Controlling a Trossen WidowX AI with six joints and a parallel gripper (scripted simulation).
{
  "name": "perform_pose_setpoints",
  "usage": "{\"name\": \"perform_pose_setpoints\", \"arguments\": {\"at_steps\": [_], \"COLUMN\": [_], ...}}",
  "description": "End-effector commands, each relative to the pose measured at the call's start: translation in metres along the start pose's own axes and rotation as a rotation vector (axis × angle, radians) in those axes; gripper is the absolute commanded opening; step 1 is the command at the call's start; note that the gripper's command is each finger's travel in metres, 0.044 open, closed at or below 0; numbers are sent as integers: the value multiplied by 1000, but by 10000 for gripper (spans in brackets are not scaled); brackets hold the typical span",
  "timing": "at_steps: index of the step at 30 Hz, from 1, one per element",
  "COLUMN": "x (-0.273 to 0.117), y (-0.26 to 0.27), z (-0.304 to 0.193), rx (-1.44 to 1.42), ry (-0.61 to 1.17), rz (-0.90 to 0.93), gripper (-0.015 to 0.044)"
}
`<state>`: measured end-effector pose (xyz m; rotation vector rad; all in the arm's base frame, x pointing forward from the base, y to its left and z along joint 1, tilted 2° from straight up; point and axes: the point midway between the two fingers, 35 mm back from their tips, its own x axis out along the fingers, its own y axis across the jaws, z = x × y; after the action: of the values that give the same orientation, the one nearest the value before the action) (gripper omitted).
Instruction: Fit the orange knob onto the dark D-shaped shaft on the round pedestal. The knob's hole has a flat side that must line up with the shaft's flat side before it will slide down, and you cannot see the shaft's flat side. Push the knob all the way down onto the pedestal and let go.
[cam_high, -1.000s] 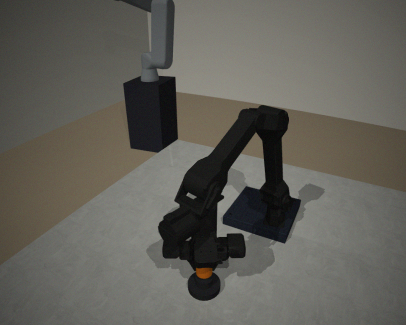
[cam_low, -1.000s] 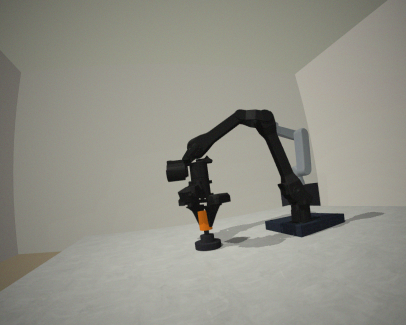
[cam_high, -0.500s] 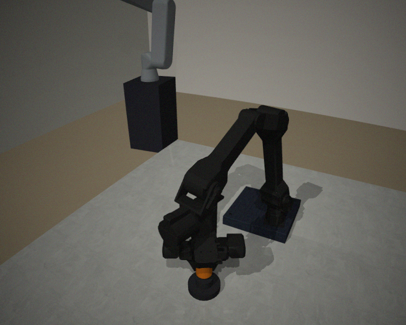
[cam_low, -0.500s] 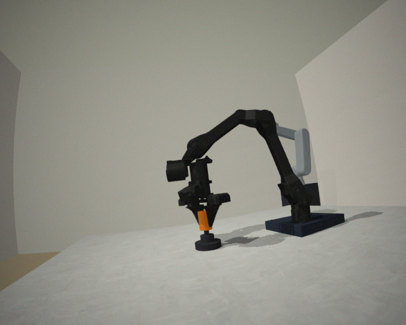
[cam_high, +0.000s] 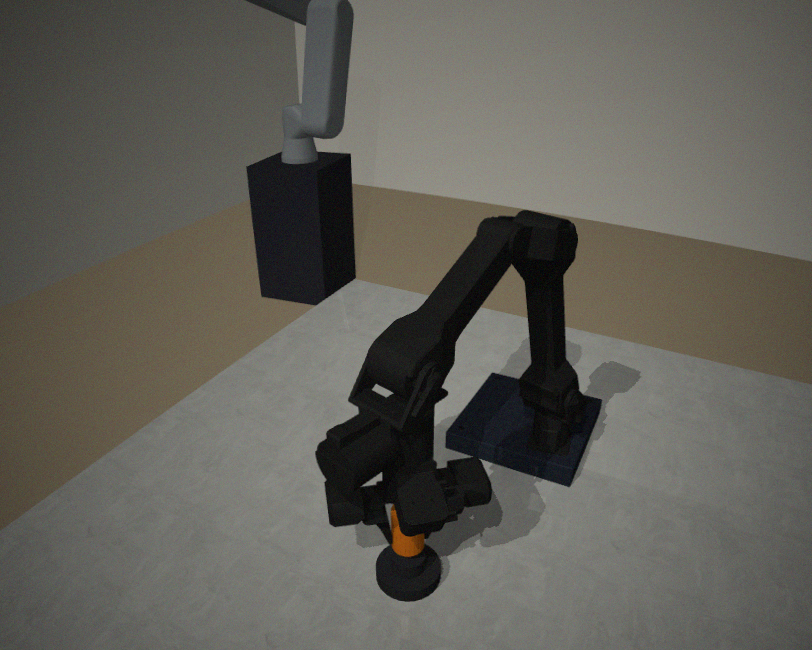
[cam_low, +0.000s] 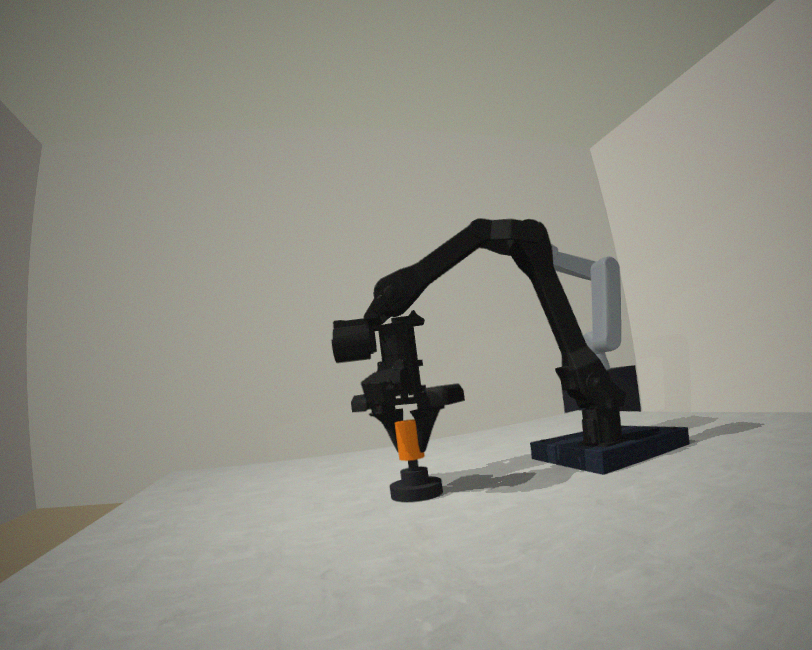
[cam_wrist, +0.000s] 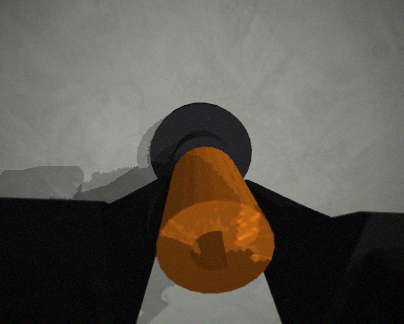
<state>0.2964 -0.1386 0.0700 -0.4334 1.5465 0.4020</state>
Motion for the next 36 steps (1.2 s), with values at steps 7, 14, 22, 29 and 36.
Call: {"name": "perform_pose_setpoints", "arguments": {"at_steps": [7, 14, 22, 29, 36], "x": [2, 2, -2, -2, 1], "y": [0, 0, -1, -1, 0], "z": [0, 0, 0, 0, 0], "rx": [-18, -18, -18, -142, -227], "ry": [1, 1, 1, 1, 1], "rz": [-1, -1, -1, -1, -1], "gripper": [0, 0, 0, 0, 0]}}
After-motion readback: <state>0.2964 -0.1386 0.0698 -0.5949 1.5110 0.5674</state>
